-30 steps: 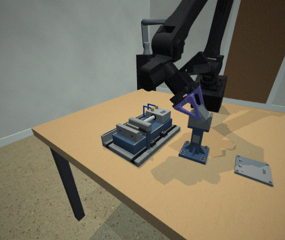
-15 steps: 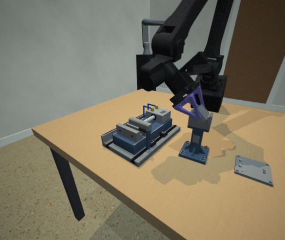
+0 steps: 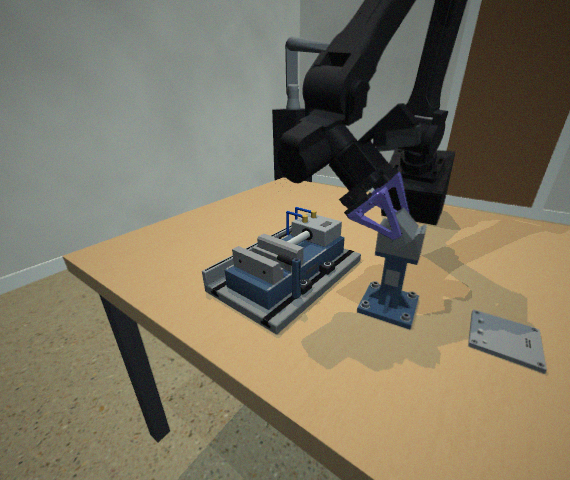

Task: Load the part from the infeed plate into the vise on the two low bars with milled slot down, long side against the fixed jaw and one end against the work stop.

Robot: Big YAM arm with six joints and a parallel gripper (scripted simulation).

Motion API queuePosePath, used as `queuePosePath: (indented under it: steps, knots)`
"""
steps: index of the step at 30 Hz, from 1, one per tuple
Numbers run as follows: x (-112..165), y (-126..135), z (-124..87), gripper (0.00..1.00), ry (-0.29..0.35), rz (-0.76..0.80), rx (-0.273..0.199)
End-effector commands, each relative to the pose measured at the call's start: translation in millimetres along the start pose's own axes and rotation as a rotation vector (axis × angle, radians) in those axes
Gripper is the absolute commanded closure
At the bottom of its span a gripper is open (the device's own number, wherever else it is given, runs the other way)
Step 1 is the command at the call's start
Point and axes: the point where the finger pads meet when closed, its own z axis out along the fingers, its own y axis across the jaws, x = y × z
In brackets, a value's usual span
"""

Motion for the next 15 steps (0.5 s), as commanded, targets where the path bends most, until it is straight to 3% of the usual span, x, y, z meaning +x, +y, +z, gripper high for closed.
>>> queuePosePath:
  steps: [1, 15]
  knots:
    - [1.6, -1.3, 7.2, 0.19, -0.006, 0.001, -0.009]
    - [-2.3, -3.9, 3.6, 0.19, 0.012, -0.015, 0.005]
